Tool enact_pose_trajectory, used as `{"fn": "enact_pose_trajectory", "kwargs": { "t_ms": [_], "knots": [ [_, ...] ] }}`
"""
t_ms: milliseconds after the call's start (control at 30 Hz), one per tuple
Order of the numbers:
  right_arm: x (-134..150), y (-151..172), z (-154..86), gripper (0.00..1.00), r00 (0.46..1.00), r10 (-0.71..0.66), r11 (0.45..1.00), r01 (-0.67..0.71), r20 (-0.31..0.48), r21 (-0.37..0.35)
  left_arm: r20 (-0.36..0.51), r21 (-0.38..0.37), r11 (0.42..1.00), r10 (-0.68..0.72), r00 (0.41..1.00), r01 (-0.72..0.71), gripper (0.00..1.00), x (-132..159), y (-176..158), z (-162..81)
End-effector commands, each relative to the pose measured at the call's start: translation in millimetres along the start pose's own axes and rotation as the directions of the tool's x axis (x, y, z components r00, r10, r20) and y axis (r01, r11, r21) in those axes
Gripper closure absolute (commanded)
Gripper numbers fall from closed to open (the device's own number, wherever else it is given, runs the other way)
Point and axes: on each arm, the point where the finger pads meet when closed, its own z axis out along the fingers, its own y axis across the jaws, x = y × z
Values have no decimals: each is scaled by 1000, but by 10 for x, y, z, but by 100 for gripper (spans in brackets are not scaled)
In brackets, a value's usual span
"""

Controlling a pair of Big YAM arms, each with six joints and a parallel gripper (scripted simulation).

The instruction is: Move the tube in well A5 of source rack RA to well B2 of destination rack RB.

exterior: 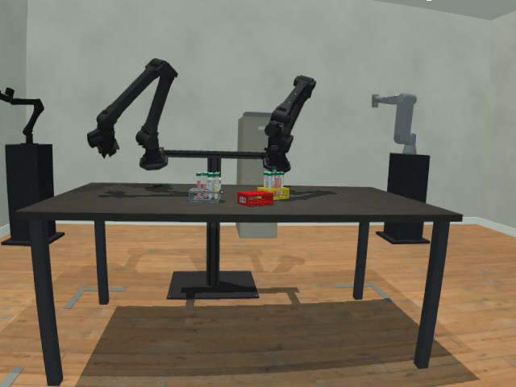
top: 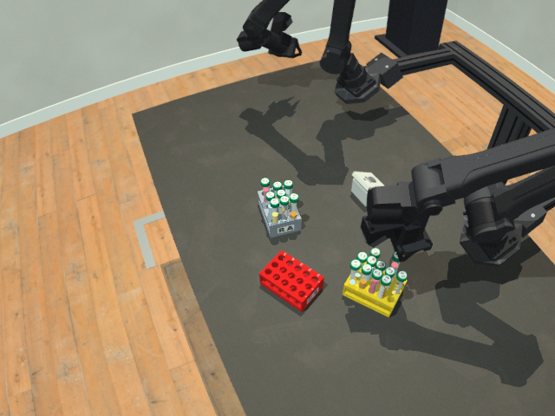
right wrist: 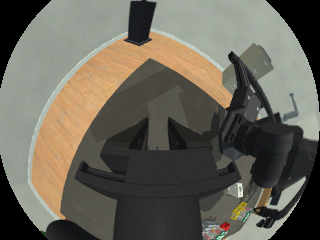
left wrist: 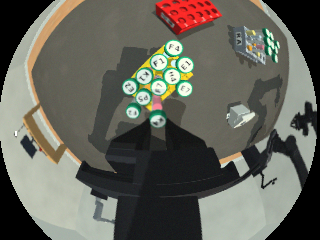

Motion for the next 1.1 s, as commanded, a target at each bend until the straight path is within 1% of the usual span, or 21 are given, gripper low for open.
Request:
{"fn": "enact_pose_trajectory", "kwargs": {
  "t_ms": [0,267,300,433,1067],
  "knots": [
    [-20,71,-54,70,1000,10,1000,-10,-3,-15,18,2,1000,-8,1000,8,100,-76,12,-48],
    [-20,71,-54,70,1000,10,1000,-10,-3,-15,18,2,1000,-8,1000,8,100,-74,14,-48],
    [-20,71,-54,70,1000,10,1000,-10,-3,-15,10,-2,1000,-6,1000,6,100,13,39,18],
    [-20,71,-54,70,1000,10,1000,-10,-3,-15,-8,-6,1000,-1,1000,1,100,32,35,75],
    [-20,71,-54,70,1000,10,1000,-10,-3,-15,-8,-6,1000,-2,1000,2,100,26,26,161]
  ]
}}
